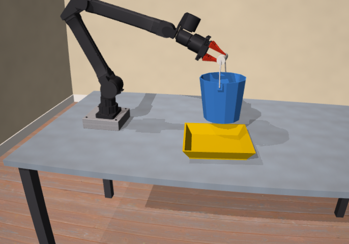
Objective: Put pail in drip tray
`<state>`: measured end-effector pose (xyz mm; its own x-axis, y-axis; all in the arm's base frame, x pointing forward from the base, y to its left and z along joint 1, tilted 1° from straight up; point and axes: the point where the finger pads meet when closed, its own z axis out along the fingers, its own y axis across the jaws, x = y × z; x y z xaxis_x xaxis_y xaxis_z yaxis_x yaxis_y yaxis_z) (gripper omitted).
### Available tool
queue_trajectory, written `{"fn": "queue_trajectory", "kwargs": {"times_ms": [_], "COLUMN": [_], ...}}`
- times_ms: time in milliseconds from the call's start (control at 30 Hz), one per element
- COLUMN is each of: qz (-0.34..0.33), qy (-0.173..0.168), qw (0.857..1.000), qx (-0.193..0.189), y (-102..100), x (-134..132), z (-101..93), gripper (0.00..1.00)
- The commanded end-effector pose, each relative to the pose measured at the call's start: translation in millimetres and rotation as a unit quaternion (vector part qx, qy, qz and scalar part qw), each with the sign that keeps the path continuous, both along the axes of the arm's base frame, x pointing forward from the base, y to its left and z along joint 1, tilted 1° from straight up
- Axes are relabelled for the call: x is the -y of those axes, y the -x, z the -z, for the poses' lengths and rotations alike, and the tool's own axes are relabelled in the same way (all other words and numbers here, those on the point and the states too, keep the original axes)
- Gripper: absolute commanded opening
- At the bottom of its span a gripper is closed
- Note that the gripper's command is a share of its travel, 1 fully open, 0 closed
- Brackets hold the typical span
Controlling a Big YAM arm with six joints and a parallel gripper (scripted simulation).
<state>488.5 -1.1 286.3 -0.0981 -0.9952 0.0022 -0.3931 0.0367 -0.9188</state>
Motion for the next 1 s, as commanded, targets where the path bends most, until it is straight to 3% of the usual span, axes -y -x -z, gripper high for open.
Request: {"fn": "queue_trajectory", "kwargs": {"times_ms": [0,967], "qz": [0.015,0.065], "qy": [-0.005,-0.002], "qw": [0.996,0.994], "qx": [0.083,0.088], "y": [-14.6,-13.6], "x": [13.6,64.6], "z": [-67.7,-67.6], "gripper": [0.23,0.23]}}
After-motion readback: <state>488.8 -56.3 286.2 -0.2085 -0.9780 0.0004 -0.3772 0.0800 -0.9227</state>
